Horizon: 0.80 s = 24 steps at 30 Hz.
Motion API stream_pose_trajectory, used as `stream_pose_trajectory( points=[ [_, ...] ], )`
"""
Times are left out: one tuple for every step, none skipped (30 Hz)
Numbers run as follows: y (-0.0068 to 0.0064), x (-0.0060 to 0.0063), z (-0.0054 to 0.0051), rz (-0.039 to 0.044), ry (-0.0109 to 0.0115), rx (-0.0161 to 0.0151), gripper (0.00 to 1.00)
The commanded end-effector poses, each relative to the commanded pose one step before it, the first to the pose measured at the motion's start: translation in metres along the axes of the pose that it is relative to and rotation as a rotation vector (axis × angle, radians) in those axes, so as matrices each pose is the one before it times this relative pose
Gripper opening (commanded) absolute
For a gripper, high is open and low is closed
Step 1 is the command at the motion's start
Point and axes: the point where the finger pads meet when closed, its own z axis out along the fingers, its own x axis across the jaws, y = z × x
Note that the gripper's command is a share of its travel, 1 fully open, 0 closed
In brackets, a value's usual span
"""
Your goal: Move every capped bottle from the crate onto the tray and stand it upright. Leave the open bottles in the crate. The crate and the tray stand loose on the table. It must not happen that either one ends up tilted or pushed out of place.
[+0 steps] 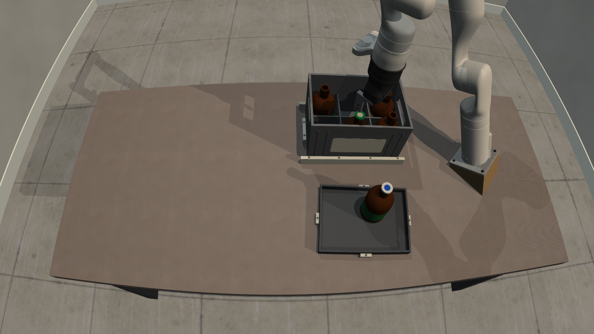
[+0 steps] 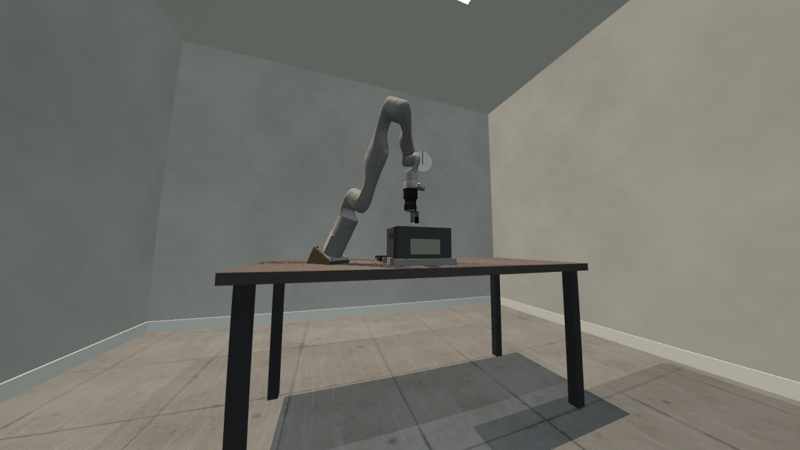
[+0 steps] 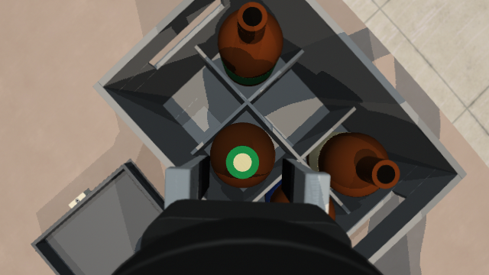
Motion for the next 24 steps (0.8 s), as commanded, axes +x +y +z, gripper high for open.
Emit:
stream_pose_trajectory(
  points=[
    [-0.00001,-0.00033,-0.00039,0.00001,-0.00129,0.00020,1.00],
    [0.00000,0.00000,0.00000,0.00000,0.00000,0.00000,1.00],
    [0.00011,0.00004,0.00197,0.00001,-0.00001,0.00000,1.00],
    [0.00011,0.00004,0.00197,0.00000,0.00000,0.00000,1.00],
    [0.00011,0.00004,0.00197,0.00000,0.00000,0.00000,1.00],
    [0.00011,0.00004,0.00197,0.00000,0.00000,0.00000,1.00],
    [0.00011,0.00004,0.00197,0.00000,0.00000,0.00000,1.00],
    [0.00011,0.00004,0.00197,0.00000,0.00000,0.00000,1.00],
    [0.00011,0.00004,0.00197,0.00000,0.00000,0.00000,1.00],
    [0.00011,0.00004,0.00197,0.00000,0.00000,0.00000,1.00],
    [0.00011,0.00004,0.00197,0.00000,0.00000,0.00000,1.00],
    [0.00011,0.00004,0.00197,0.00000,0.00000,0.00000,1.00],
    [0.00011,0.00004,0.00197,0.00000,0.00000,0.00000,1.00],
    [0.00011,0.00004,0.00197,0.00000,0.00000,0.00000,1.00],
    [0.00011,0.00004,0.00197,0.00000,0.00000,0.00000,1.00],
    [0.00011,0.00004,0.00197,0.00000,0.00000,0.00000,1.00],
    [0.00011,0.00004,0.00197,0.00000,0.00000,0.00000,1.00],
    [0.00000,0.00000,0.00000,0.00000,0.00000,0.00000,1.00],
    [0.00000,0.00000,0.00000,0.00000,0.00000,0.00000,1.00],
    [-0.00033,-0.00087,-0.00146,0.00099,-0.00465,0.00020,1.00],
    [0.00006,0.00034,0.00062,-0.00025,0.00115,-0.00004,1.00],
    [0.00006,0.00034,0.00062,-0.00025,0.00115,-0.00004,1.00],
    [0.00006,0.00034,0.00062,-0.00025,0.00115,-0.00004,1.00],
    [0.00006,0.00034,0.00062,-0.00025,0.00115,-0.00004,1.00]
  ],
)
